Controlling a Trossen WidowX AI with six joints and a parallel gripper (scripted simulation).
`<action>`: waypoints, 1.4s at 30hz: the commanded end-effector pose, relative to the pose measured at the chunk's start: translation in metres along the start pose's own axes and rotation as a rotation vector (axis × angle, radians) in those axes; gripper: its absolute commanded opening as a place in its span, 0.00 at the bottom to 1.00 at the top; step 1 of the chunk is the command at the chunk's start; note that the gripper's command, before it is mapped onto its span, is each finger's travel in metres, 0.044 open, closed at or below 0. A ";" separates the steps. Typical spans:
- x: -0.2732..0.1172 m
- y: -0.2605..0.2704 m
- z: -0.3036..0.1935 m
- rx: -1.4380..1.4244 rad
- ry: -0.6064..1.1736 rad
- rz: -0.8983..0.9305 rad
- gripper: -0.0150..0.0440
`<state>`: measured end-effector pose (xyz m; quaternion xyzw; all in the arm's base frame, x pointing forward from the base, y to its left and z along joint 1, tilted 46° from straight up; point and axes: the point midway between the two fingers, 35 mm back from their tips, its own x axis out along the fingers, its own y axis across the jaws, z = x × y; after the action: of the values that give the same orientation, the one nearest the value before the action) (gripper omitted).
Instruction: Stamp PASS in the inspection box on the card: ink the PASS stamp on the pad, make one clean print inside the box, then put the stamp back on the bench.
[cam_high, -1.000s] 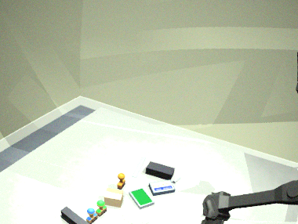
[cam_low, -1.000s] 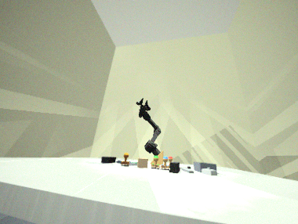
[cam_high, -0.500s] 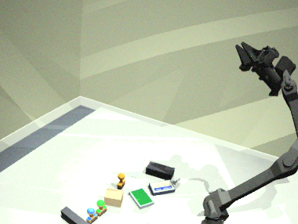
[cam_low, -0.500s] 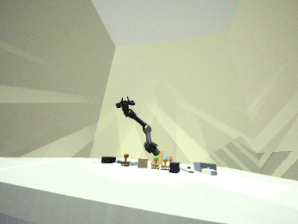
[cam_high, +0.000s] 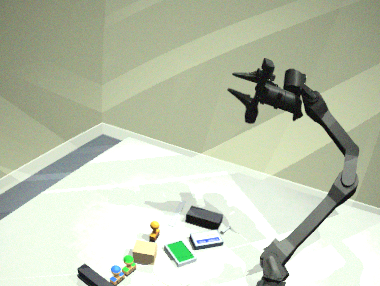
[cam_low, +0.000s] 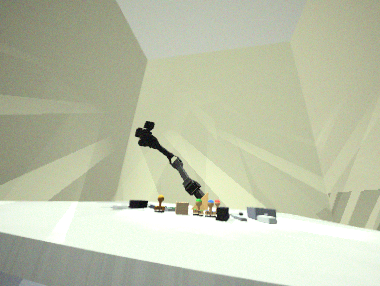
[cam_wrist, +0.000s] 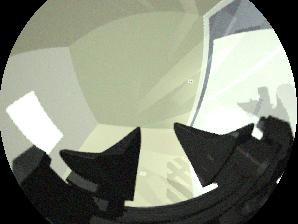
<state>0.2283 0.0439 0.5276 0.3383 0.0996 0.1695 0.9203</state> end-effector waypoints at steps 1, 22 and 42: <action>0.045 -0.042 -0.016 0.252 0.086 -0.136 0.63; 0.186 -0.216 -0.198 0.956 0.086 -1.122 0.63; 0.174 -0.330 -0.348 0.885 -0.904 -1.575 0.63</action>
<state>0.3672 0.0811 0.0372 0.5180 0.0140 -0.6854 0.5116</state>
